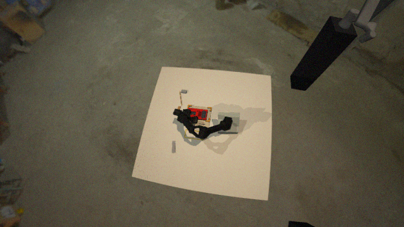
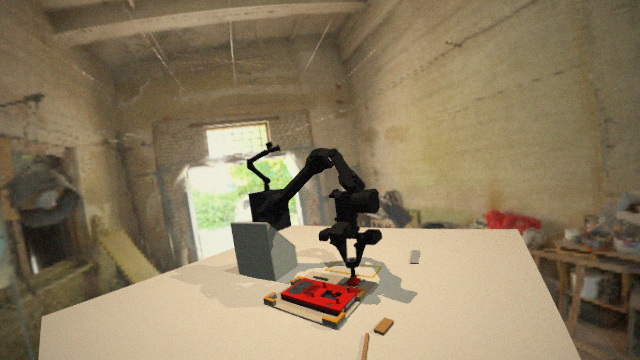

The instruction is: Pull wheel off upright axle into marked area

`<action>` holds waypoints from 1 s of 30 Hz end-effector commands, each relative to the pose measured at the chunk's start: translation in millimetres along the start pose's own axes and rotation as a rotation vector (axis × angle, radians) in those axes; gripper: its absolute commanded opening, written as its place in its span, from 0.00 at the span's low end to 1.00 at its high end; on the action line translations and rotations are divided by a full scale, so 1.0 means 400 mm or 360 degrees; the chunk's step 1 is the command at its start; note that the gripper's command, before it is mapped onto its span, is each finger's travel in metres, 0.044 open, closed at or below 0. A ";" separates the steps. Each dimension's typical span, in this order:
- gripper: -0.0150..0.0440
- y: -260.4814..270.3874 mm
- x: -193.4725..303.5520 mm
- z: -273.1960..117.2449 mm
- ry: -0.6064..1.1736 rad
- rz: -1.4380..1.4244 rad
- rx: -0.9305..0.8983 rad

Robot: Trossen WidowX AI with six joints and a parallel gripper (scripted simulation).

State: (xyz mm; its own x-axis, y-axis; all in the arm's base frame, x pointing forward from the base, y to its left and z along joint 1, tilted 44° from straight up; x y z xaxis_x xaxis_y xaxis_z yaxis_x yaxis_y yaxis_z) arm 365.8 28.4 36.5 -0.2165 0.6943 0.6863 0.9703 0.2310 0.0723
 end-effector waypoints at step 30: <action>0.25 -0.033 0.120 -0.084 -0.0006 0.0006 0.0005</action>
State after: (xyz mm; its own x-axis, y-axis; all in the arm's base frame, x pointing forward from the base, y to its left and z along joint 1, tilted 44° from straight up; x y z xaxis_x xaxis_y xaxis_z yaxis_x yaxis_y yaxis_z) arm 350.5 31.0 85.1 -0.2122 0.7003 0.6815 0.9703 0.2340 0.0617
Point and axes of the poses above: the point midway between the two fingers, 35 mm back from their tips, its own z axis out along the fingers, its own y axis across the jaws, x = y × z, the point moved 10 cm from there along -z, back along the fingers, and after that the axes turned 10 degrees about -z, right-handed, at the moved point
